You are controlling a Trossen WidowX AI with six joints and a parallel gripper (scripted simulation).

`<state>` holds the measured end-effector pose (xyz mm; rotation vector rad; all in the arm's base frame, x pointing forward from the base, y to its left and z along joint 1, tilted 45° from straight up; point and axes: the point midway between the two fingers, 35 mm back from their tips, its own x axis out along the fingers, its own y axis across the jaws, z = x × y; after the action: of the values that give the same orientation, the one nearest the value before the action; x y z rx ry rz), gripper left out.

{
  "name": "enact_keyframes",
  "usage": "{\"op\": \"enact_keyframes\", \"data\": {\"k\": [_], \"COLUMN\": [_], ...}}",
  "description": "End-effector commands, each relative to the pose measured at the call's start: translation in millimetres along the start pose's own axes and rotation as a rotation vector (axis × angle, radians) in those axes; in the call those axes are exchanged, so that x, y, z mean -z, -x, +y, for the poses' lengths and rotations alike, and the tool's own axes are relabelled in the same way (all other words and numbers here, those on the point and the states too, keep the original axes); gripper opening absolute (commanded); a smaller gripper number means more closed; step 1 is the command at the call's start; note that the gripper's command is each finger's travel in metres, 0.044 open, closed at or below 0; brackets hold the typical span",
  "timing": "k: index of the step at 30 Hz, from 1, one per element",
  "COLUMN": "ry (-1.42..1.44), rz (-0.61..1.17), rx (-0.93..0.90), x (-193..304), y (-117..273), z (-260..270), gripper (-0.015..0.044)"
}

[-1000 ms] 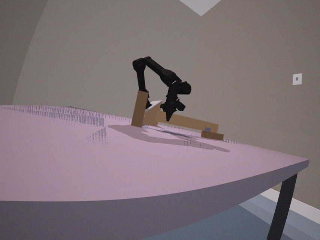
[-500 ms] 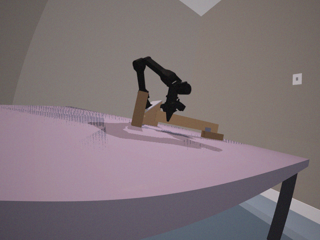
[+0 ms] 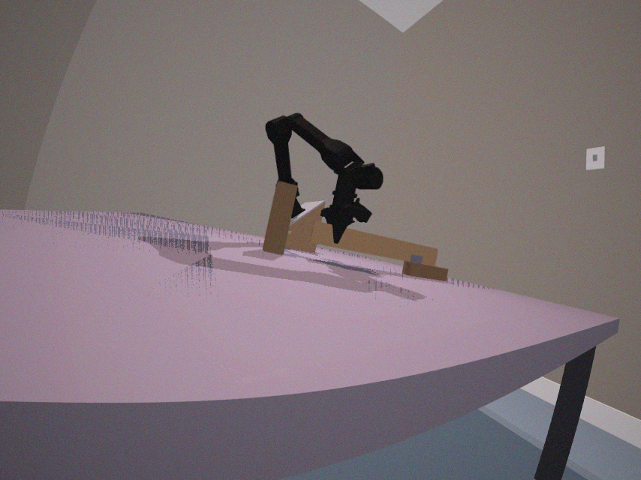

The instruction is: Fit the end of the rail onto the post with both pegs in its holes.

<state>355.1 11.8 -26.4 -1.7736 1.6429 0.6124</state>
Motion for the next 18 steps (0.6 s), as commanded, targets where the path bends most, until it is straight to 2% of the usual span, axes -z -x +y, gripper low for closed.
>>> {"op": "enact_keyframes", "data": {"k": [1,18], "ry": [0.002,0.002], "rz": [-0.003,-0.003], "rx": [0.005,0.005], "x": [2.0,7.2], "y": [2.3,4.2], "z": [-1.0,-0.9], "gripper": [0.0000,0.0000]}}
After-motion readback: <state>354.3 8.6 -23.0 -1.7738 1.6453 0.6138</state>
